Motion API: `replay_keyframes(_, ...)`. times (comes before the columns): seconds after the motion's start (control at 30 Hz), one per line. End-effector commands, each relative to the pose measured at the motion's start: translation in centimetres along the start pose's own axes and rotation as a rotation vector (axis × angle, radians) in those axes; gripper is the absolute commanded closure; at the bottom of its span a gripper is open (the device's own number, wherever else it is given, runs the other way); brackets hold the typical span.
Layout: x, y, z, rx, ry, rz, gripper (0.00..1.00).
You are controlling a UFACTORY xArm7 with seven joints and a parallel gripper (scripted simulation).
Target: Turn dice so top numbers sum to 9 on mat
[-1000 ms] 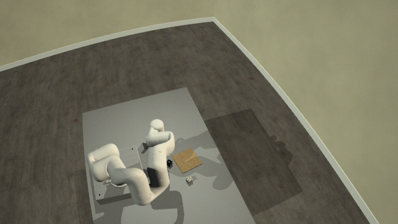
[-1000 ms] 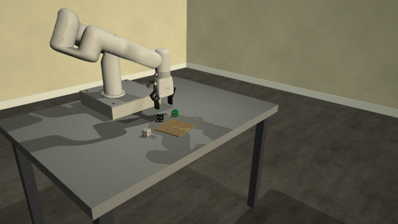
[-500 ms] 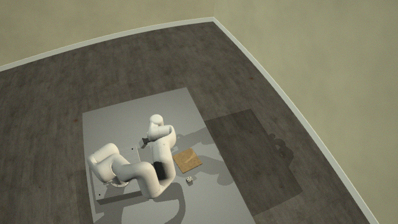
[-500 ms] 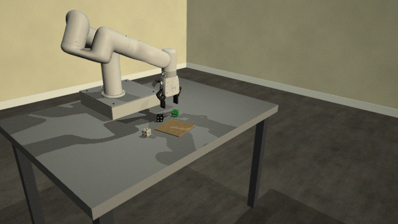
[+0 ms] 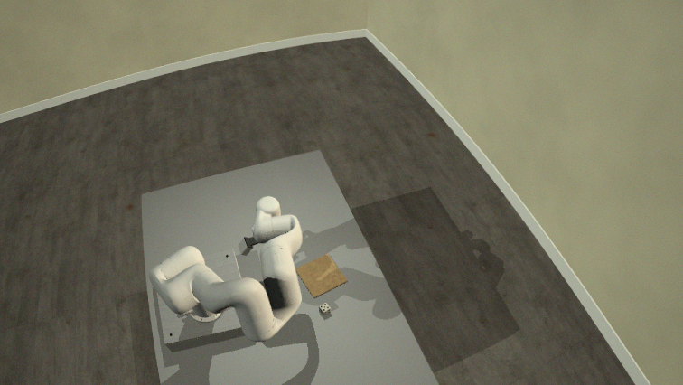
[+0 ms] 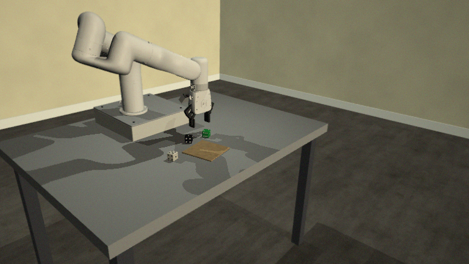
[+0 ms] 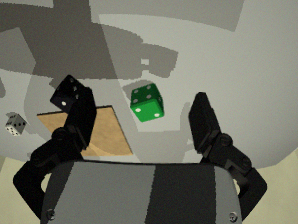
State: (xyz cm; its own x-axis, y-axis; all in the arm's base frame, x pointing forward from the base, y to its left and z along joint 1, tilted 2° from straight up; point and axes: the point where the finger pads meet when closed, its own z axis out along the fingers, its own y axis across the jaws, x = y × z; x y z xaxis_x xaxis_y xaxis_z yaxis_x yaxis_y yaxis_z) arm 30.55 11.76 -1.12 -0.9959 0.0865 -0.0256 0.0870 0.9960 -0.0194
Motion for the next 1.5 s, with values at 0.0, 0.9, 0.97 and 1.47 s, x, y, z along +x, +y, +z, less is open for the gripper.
replay_keyframes(0.0, -0.1, 0.0, -0.1, -0.001, -0.003, -0.001, 0.0)
replay_keyframes(0.9, -0.1, 0.0, -3.5, -0.001, -0.003, -0.001, 0.0)
replay_keyframes(0.97, -0.1, 0.0, -5.0, -0.001, -0.003, -0.001, 0.0)
replay_keyframes(1.47, 0.0, 0.0, -10.0, -0.001, -0.003, -0.001, 0.0)
